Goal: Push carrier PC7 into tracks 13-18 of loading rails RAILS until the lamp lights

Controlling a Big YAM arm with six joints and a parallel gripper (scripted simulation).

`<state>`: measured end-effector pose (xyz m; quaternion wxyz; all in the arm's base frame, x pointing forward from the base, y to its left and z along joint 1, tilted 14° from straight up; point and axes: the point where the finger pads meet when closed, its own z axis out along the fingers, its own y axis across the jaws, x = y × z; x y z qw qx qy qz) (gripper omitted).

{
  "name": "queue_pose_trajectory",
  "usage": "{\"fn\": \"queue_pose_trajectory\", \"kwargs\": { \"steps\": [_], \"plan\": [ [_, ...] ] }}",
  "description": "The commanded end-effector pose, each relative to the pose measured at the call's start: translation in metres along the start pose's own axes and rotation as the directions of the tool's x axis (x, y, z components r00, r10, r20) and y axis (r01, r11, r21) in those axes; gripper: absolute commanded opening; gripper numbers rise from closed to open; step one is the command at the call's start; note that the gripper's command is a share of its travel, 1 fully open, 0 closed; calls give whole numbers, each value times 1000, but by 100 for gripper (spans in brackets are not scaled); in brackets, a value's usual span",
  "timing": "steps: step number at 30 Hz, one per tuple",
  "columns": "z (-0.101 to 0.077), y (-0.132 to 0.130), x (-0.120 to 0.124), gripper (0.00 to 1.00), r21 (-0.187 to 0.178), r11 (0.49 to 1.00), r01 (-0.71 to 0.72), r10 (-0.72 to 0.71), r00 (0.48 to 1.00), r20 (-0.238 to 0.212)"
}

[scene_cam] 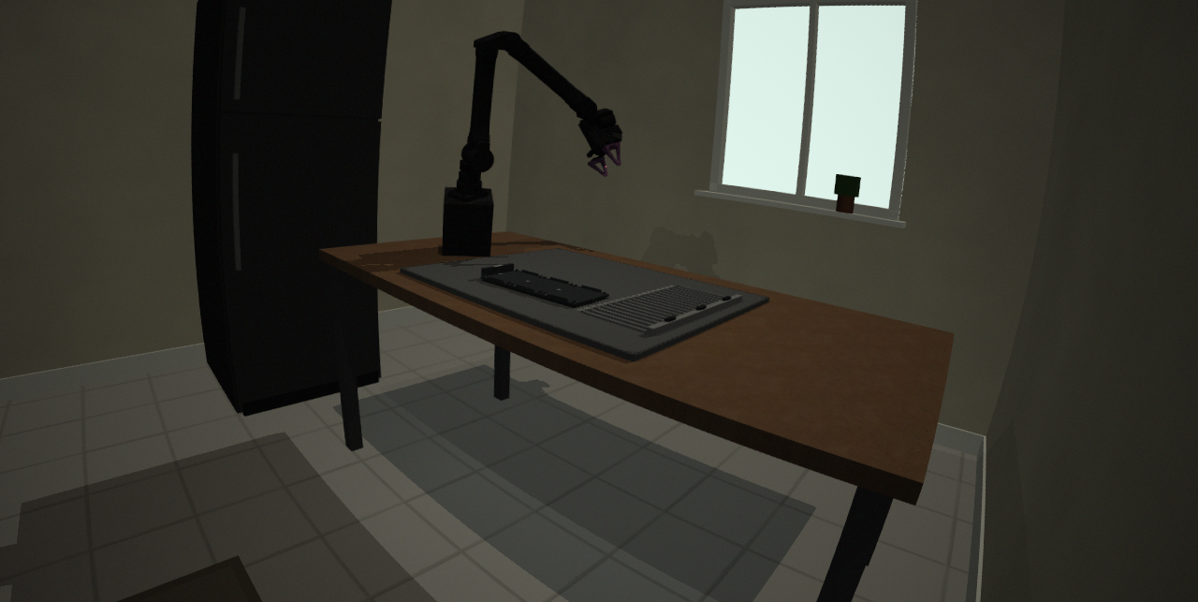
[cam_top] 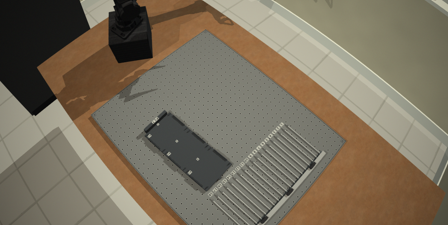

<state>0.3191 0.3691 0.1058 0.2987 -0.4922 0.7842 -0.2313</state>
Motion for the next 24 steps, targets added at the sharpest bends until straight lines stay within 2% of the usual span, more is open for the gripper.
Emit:
{"fn": "queue_pose_trajectory", "kwargs": {
  "steps": [1,17,18,21,22,24],
  "plan": [
    [-3,-2,-4,100,1,1000,-6,6,1000,9],
    [-3,-2,-4,100,1,1000,-6,6,1000,9],
    [-8,-24,-23,100,4,996,-93,92,995,29],
    [2,-34,-18,100,-2,983,-183,183,983,-6],
    [4,-35,1,100,-3,985,-174,174,985,-19],
    [12,-39,7,100,-1,983,-182,182,983,-9]
  ]
}}
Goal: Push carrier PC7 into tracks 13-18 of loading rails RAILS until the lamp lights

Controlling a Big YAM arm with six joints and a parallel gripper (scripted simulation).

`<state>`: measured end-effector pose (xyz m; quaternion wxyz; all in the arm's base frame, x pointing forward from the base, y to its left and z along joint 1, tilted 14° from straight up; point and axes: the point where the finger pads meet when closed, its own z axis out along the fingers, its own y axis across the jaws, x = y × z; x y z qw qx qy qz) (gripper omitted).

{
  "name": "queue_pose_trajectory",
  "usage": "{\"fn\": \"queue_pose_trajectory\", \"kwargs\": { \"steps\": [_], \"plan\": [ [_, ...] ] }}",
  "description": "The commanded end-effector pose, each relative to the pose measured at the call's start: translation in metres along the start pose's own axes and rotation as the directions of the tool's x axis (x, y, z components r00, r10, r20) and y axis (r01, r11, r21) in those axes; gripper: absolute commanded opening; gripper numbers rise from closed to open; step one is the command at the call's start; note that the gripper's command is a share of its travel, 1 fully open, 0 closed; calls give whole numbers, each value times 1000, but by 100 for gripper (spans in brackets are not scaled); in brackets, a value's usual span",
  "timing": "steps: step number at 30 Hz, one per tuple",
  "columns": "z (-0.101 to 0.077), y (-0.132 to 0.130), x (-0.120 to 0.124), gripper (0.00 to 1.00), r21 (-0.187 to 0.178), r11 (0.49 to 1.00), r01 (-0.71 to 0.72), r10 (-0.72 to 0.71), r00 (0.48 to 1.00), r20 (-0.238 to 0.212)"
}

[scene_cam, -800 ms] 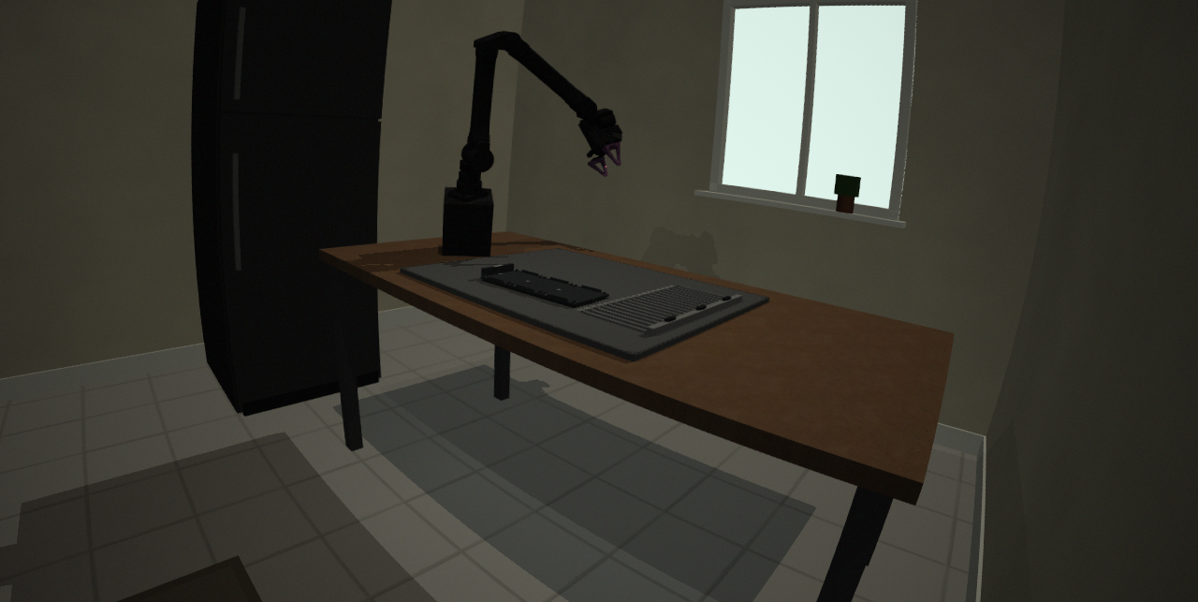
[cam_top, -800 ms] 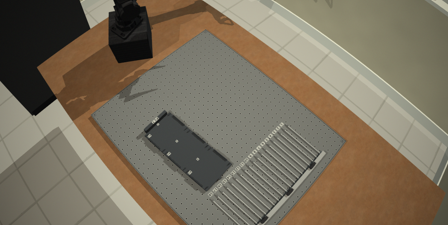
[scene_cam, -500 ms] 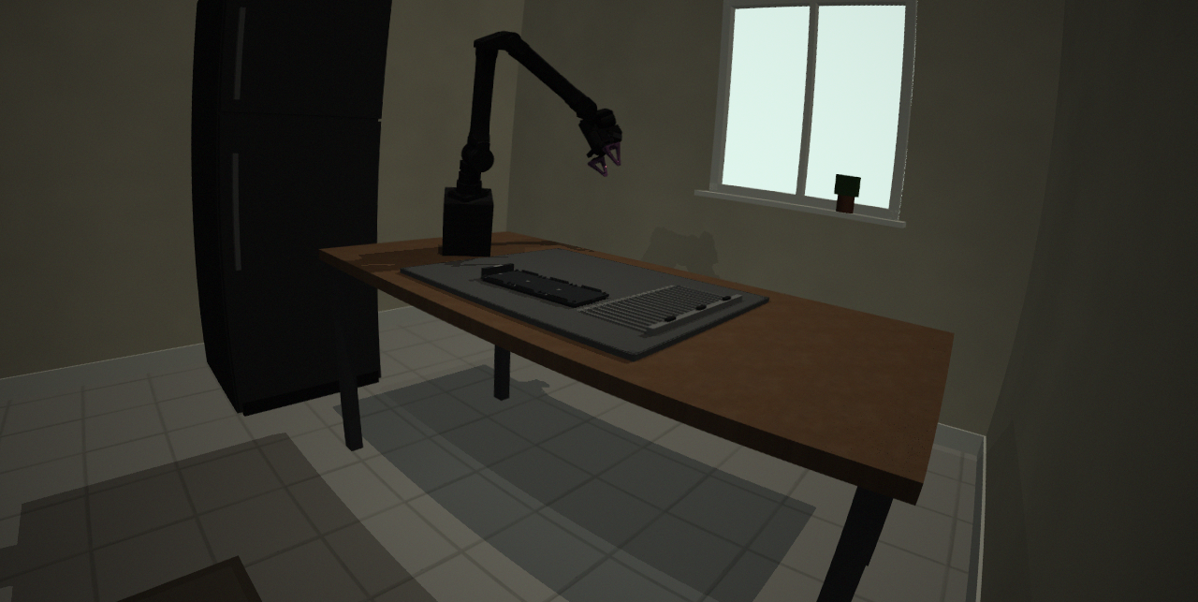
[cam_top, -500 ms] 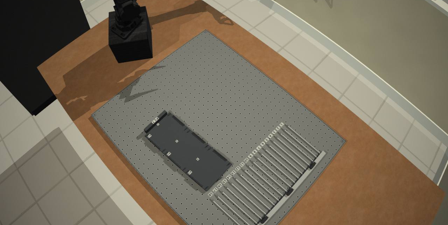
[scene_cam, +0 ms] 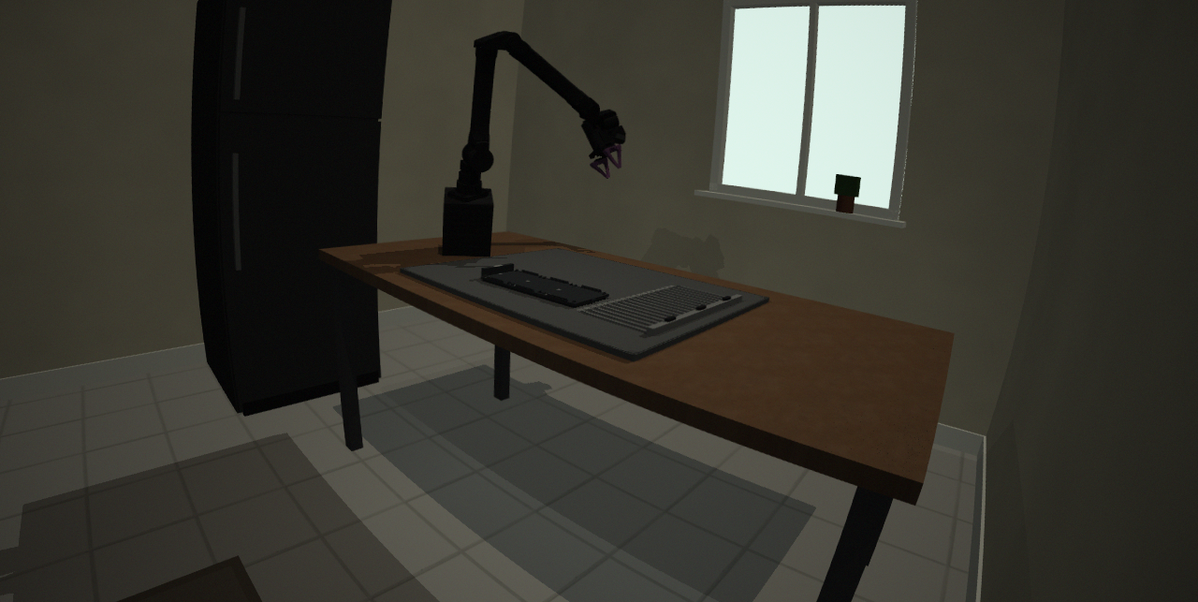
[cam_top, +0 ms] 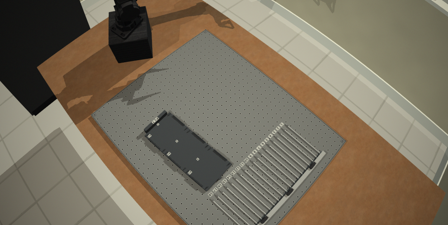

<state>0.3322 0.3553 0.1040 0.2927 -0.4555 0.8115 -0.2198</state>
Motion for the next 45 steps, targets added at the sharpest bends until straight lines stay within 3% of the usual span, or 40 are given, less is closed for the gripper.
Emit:
{"fn": "queue_pose_trajectory", "kwargs": {
  "steps": [1,3,5,8,10,11,14,15,19,21,23,25,27,28,31,32,35,38,39,40,42,44,45],
  "plan": [
    [1,-27,-3,100,9,996,-94,94,995,25],
    [-3,-45,-19,100,7,986,-170,169,985,19],
    [9,-47,-11,100,6,976,-218,218,976,-21],
    [21,-50,15,100,7,977,-213,213,977,-27],
    [21,-50,15,100,7,977,-213,213,977,-27],
    [15,-65,-3,100,8,966,-257,257,966,-19],
    [32,-68,10,100,12,944,-330,329,941,-77],
    [33,-68,27,100,13,947,-322,322,943,-90],
    [44,-79,41,100,17,933,-359,359,929,-87],
    [45,-95,29,100,24,906,-423,423,901,-98],
    [51,-94,52,100,29,898,-439,439,889,-130],
    [58,-98,61,100,30,896,-444,444,888,-121],
    [58,-98,61,100,30,896,-444,444,888,-121],
    [53,-115,44,100,33,875,-484,484,868,-109],
    [65,-120,57,100,50,831,-554,555,818,-152],
    [67,-113,80,100,54,839,-542,542,821,-179],
    [75,-120,87,100,53,835,-548,548,821,-162],
    [77,-141,81,100,72,773,-630,632,755,-173],
    [81,-142,86,100,80,755,-651,653,734,-186],
    [82,-134,108,100,85,763,-641,642,736,-213],
    [88,-139,114,100,84,757,-648,650,734,-196],
    [88,-139,114,100,84,757,-648,650,734,-196],
    [84,-158,100,100,88,728,-680,683,707,-181]
  ]
}}
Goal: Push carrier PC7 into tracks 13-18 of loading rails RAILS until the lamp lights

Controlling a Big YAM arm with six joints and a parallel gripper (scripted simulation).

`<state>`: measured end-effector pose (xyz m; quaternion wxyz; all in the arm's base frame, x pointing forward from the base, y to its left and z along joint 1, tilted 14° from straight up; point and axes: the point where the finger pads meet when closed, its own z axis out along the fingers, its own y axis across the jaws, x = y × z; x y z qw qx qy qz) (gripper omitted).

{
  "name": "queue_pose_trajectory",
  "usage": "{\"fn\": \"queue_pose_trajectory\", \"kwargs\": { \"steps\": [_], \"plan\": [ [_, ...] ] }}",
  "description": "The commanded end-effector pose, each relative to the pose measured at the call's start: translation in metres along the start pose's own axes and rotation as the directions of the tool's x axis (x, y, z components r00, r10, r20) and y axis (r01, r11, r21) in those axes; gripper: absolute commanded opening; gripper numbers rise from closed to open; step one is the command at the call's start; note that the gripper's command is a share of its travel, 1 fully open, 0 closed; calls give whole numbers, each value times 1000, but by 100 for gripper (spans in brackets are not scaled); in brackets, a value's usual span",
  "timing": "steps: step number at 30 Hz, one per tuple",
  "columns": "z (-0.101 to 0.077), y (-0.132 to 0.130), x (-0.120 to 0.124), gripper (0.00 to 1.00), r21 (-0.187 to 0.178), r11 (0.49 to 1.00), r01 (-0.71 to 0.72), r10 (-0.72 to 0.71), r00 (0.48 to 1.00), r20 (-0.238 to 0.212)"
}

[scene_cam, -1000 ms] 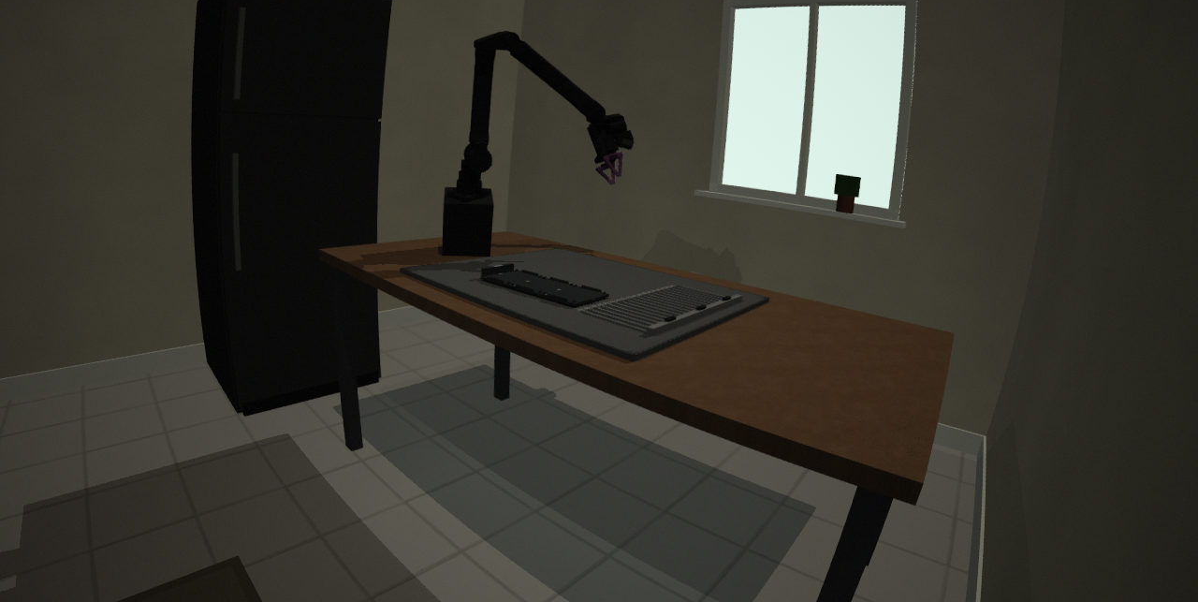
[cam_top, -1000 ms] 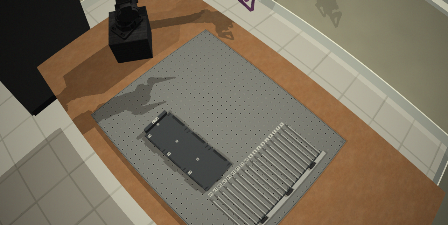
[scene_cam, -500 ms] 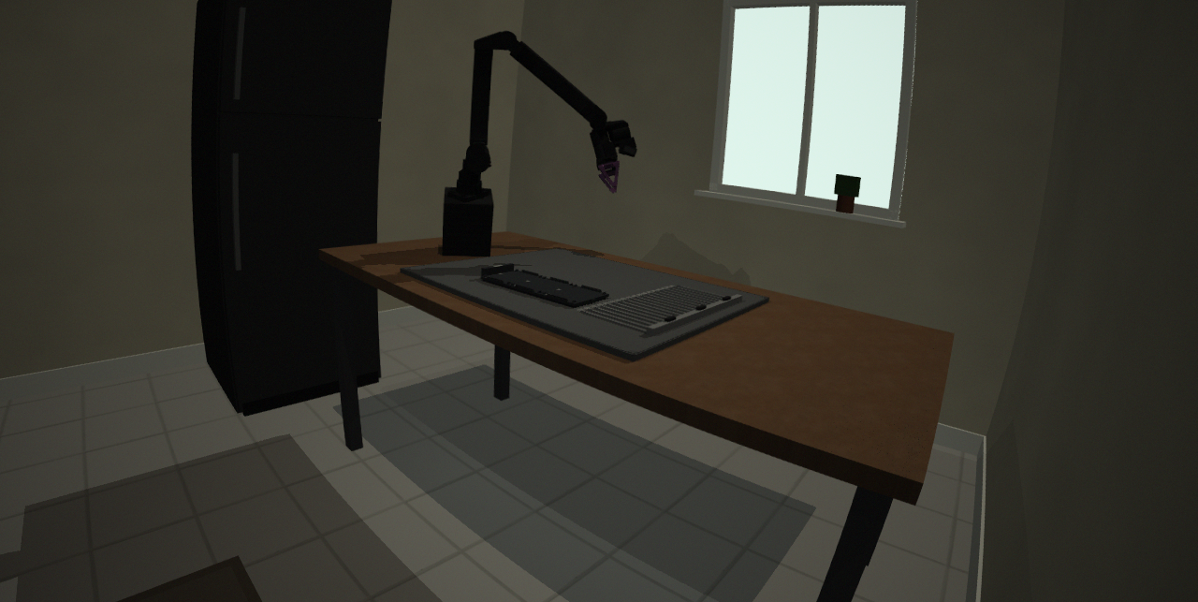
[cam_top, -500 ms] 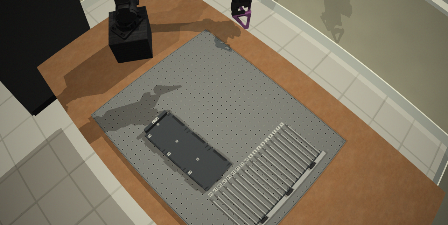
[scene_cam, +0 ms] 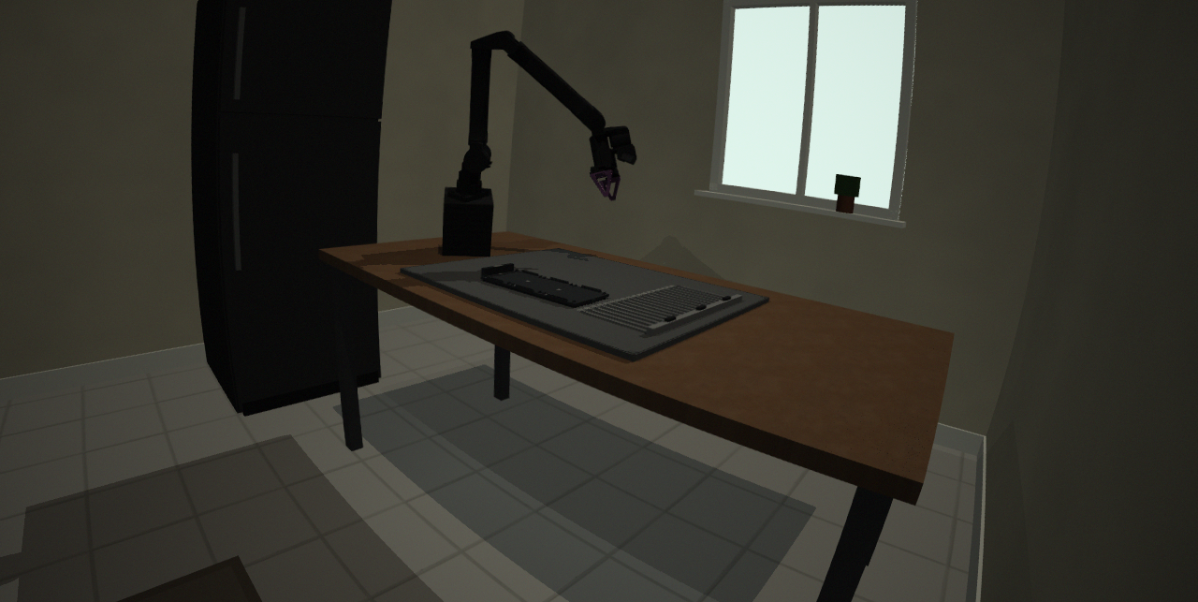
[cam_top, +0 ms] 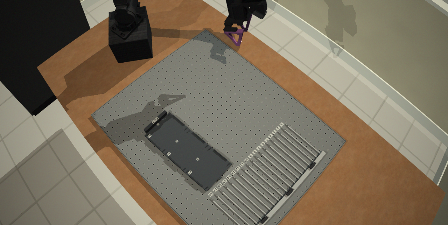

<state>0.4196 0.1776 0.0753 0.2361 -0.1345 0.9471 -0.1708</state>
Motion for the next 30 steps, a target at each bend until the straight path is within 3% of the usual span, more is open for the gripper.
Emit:
{"fn": "queue_pose_trajectory", "kwargs": {
  "steps": [1,3,4,6,8,9,14,16,17,19,20,22,24,26,27,29,30],
  "plan": [
    [-19,-18,-37,100,-19,992,-125,125,991,52],
    [-11,-25,-33,100,-15,983,-183,183,983,24],
    [0,-29,-6,100,-2,986,-167,167,986,-14],
    [4,-37,-10,100,-8,984,-179,179,984,9],
    [8,-47,-3,100,3,973,-230,230,973,-29],
    [1,-54,-27,100,-9,960,-281,281,960,1],
    [21,-73,8,100,20,935,-354,355,932,-69],
    [21,-73,8,100,20,935,-354,355,932,-69],
    [17,-79,-16,100,10,916,-400,400,915,-44],
    [21,-88,-10,100,12,899,-437,437,898,-46],
    [30,-90,9,100,22,904,-428,428,901,-66],
    [33,-97,12,100,21,913,-407,408,911,-66],
    [35,-106,20,100,41,879,-475,477,873,-98],
    [33,-119,2,100,36,838,-544,545,835,-79],
    [41,-119,24,100,49,840,-540,542,834,-102],
    [45,-127,28,100,52,821,-568,570,815,-102],
    [46,-130,36,100,70,808,-585,589,798,-128]
  ]
}}
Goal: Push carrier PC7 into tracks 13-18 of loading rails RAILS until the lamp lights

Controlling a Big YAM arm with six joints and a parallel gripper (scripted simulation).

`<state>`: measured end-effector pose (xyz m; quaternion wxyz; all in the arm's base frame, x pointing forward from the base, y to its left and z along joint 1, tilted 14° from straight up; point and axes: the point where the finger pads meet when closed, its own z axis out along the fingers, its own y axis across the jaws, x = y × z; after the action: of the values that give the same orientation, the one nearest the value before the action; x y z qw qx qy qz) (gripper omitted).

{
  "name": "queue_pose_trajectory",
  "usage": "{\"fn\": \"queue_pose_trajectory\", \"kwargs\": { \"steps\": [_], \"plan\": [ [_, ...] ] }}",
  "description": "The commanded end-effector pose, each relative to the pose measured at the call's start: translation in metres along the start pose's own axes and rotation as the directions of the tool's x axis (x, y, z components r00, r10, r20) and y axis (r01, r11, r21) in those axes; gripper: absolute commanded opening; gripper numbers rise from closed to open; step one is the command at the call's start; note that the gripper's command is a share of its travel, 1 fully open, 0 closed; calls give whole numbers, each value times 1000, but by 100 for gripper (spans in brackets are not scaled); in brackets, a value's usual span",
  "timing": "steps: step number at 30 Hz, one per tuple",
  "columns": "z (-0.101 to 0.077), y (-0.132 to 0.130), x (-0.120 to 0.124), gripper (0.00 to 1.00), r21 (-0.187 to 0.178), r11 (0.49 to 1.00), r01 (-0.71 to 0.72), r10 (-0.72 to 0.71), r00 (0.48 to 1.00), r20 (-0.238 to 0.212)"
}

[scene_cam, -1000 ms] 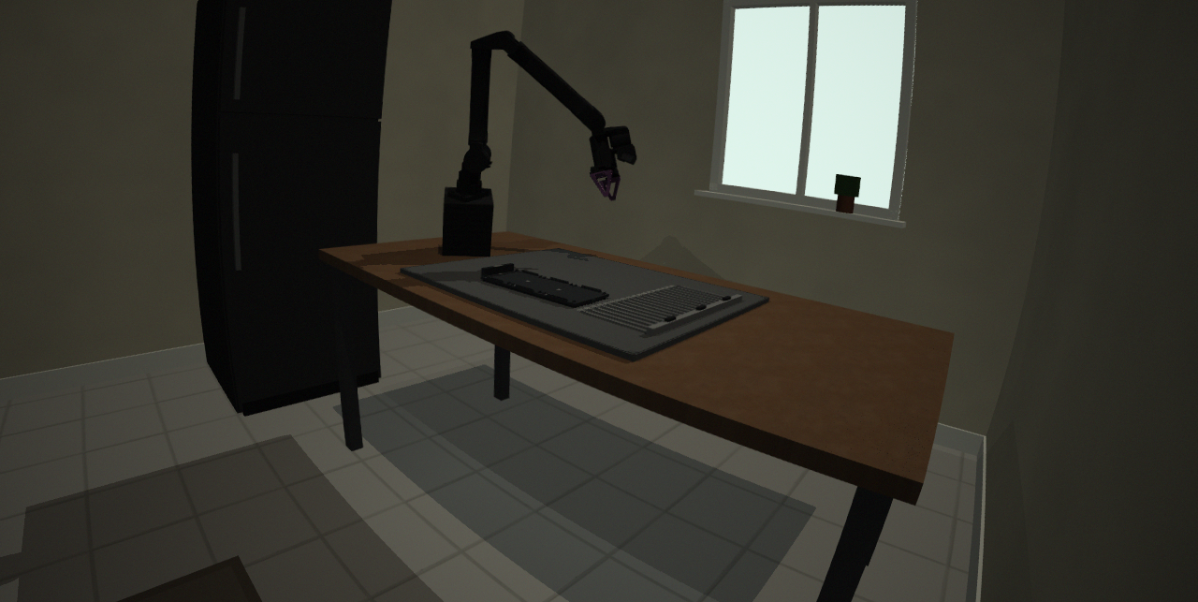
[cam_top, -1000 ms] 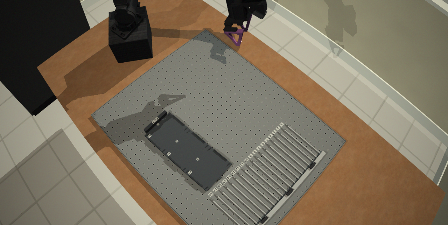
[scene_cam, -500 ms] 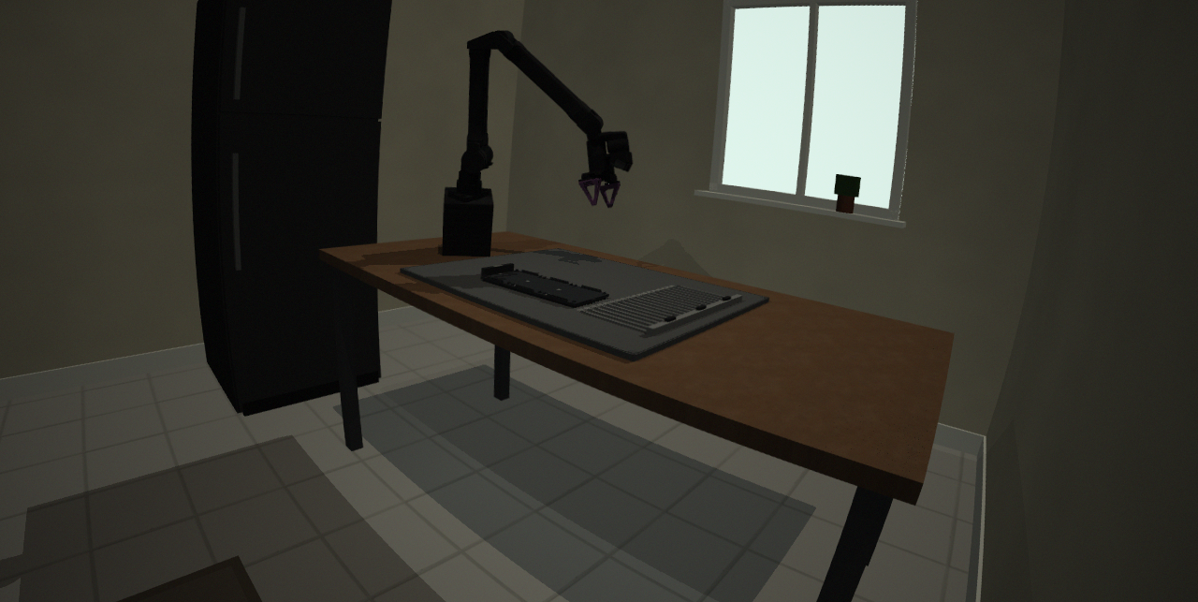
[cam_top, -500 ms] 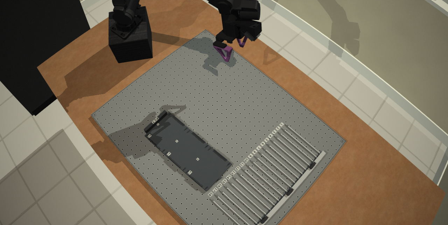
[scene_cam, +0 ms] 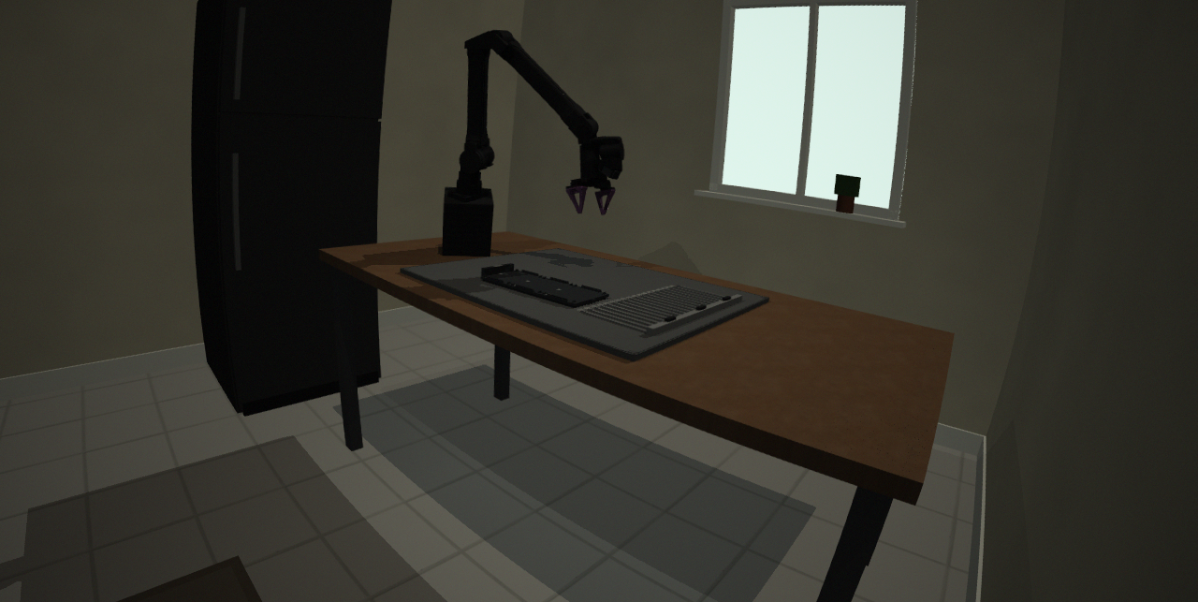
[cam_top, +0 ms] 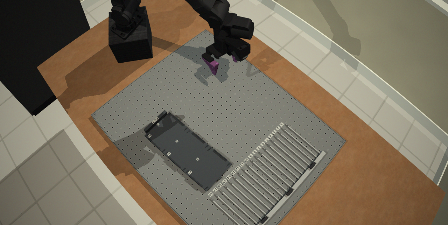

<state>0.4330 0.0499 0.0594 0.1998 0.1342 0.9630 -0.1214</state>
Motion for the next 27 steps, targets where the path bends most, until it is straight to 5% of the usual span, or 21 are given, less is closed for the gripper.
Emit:
{"fn": "queue_pose_trajectory", "kwargs": {
  "steps": [1,13,21,24,27],
  "plan": [
    [-8,-18,-17,100,-6,991,-135,135,991,12],
    [12,-65,-17,100,5,951,-310,310,950,-16],
    [17,-94,-20,100,25,884,-467,468,883,-44],
    [24,-110,-6,100,57,838,-542,545,835,-78],
    [29,-124,-9,100,43,830,-556,558,828,-61]
  ]
}}
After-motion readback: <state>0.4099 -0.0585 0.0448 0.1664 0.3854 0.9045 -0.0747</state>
